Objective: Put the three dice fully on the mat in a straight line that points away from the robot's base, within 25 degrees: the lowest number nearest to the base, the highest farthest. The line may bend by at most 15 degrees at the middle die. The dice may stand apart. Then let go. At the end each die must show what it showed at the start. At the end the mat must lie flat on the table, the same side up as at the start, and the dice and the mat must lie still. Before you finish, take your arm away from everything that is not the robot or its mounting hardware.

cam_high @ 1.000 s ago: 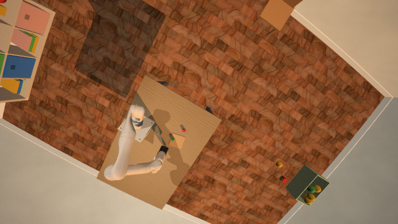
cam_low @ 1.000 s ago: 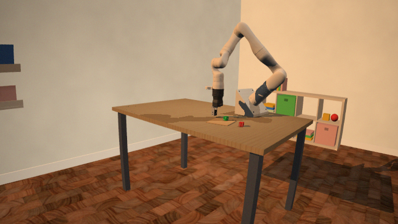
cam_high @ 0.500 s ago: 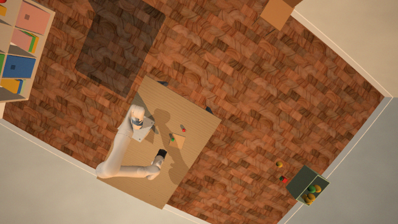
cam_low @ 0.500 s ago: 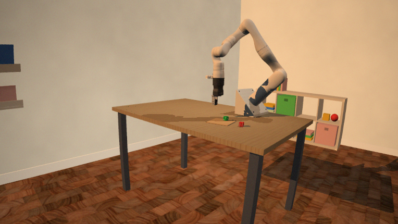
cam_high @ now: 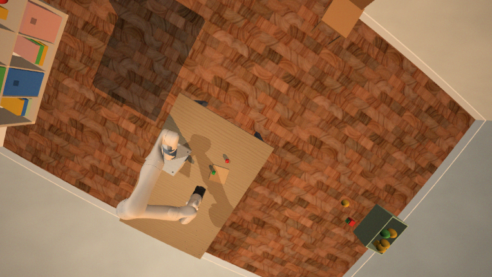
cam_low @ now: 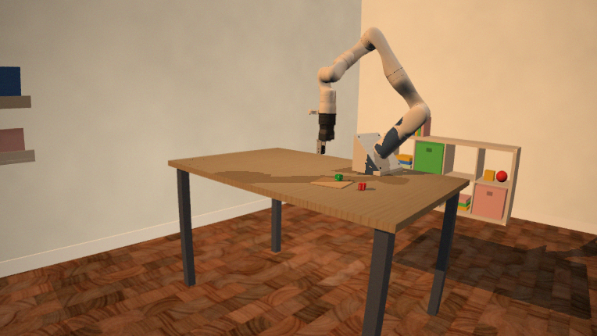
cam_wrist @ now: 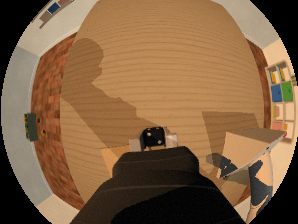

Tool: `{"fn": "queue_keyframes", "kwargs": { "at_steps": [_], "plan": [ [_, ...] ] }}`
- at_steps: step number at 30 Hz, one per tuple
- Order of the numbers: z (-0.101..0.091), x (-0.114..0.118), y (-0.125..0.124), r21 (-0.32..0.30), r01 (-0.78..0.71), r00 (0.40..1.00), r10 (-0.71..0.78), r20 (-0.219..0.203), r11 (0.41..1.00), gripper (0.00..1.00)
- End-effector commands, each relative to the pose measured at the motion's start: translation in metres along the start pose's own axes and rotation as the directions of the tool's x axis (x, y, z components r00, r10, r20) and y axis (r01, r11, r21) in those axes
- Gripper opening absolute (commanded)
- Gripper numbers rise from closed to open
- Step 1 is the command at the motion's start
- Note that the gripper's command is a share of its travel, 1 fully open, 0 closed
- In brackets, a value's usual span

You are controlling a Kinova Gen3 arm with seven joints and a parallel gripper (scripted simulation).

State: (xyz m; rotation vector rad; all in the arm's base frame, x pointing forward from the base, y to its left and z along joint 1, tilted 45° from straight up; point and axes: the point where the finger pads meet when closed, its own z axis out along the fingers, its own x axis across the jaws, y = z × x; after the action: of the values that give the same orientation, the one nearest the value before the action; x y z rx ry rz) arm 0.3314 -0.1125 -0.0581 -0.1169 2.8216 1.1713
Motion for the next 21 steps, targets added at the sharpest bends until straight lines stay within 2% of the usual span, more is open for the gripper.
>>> {"fn": "queue_keyframes", "kwargs": {
  "at_steps": [1, 12, 14, 18, 21],
  "plan": [
    [-0.001, 0.0, 0.0, 0.001, 0.003, 1.0, -0.003, 0.001, 1.0, 0.49],
    [0.001, -0.011, 0.011, -0.006, 0.153, 0.988, -0.153, -0.005, 0.988, 0.49],
    [0.002, -0.015, 0.017, -0.01, 0.225, 0.974, -0.225, -0.006, 0.974, 0.49],
    [0.003, -0.027, 0.031, -0.018, 0.398, 0.917, -0.398, -0.008, 0.917, 0.49],
    [0.004, -0.037, 0.043, -0.022, 0.54, 0.841, -0.54, -0.006, 0.841, 0.49]
  ]
}}
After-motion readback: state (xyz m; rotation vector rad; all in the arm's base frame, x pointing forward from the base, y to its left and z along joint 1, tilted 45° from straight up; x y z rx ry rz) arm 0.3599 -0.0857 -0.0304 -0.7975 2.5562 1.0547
